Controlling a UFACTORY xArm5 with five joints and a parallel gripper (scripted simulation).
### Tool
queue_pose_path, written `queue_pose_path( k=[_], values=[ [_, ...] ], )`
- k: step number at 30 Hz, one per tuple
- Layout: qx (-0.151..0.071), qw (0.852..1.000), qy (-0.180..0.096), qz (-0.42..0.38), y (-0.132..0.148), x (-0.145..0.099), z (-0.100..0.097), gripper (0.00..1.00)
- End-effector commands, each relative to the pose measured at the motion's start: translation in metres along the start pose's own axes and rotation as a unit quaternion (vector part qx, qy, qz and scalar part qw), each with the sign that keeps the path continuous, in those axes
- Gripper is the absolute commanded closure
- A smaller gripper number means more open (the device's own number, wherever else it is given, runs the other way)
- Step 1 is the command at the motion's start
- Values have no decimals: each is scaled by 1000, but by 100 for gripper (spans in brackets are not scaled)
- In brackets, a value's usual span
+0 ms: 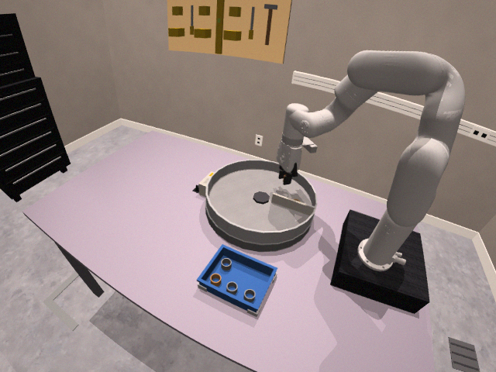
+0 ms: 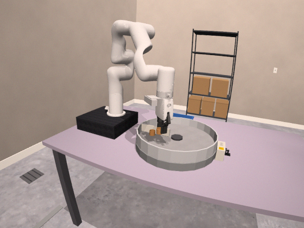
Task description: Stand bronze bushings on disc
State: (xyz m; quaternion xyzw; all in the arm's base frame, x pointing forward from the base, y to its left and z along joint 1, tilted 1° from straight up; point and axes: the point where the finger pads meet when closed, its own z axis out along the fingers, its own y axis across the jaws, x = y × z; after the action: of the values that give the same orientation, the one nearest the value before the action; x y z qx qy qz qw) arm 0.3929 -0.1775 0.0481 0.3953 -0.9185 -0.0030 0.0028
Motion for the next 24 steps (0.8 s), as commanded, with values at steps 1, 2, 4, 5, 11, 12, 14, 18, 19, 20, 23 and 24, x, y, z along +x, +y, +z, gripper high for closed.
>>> queue_pose_path(
  k=[1, 2, 4, 5, 11, 12, 14, 18, 19, 20, 23, 24],
  values=[
    [2, 1000, -1, 0, -1, 0, -1, 100],
    [2, 1000, -1, 0, -1, 0, -1, 100],
    [2, 1000, -1, 0, -1, 0, 0, 100],
    [2, 1000, -1, 0, -1, 0, 0, 100],
    [2, 1000, -1, 0, -1, 0, 3, 100],
    [2, 1000, -1, 0, -1, 0, 4, 100],
    [2, 1000, -1, 0, -1, 0, 7, 100],
    [2, 1000, -1, 0, -1, -1, 13, 100],
    [2, 1000, -1, 0, -1, -1, 15, 100],
    [2, 1000, -1, 0, -1, -1, 17, 100],
    [2, 1000, -1, 0, -1, -1, 22, 100],
    [2, 1000, -1, 0, -1, -1, 24, 100]
  ],
)
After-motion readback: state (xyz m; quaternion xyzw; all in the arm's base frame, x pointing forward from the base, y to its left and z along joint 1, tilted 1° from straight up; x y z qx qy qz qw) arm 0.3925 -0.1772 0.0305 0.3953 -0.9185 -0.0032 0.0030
